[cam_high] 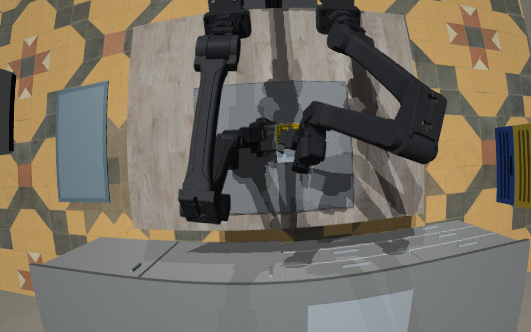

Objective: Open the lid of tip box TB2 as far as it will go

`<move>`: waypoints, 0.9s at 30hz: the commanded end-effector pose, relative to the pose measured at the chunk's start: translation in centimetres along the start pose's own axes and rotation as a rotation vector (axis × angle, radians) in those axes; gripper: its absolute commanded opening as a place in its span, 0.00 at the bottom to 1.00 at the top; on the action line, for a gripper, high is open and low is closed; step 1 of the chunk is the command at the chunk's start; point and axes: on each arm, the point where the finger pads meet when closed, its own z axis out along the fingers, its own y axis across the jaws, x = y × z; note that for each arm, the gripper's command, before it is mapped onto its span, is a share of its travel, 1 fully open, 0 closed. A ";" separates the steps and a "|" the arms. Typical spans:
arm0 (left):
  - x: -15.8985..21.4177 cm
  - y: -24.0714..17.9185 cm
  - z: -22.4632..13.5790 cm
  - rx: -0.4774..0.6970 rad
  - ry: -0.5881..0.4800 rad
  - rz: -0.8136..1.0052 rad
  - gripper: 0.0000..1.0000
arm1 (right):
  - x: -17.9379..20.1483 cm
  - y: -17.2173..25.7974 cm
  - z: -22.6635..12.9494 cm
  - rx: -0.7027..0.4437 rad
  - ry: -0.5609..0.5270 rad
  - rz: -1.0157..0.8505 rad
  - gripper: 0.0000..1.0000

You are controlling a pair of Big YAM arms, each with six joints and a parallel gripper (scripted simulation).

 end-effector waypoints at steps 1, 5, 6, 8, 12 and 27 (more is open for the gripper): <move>0.3 0.3 0.2 -0.003 -0.100 0.077 1.00 | -0.2 0.9 -0.1 -0.007 0.001 0.016 0.84; 0.4 0.3 0.1 0.002 -0.149 0.087 1.00 | -0.2 0.9 -0.1 -0.007 0.001 0.016 0.84; 0.5 0.2 0.1 0.006 -0.156 0.088 1.00 | -0.2 0.9 -0.1 -0.007 0.001 0.016 0.84; 0.4 -0.2 0.0 0.014 -0.162 0.090 1.00 | -0.2 0.9 -0.1 -0.007 0.001 0.016 0.84; -0.2 -0.1 -0.2 0.016 -0.184 0.070 1.00 | -0.2 0.9 -0.1 -0.007 0.001 0.016 0.84; -0.5 -0.2 0.0 0.015 -0.185 0.071 1.00 | -0.4 1.5 -0.8 -0.009 0.007 0.033 1.00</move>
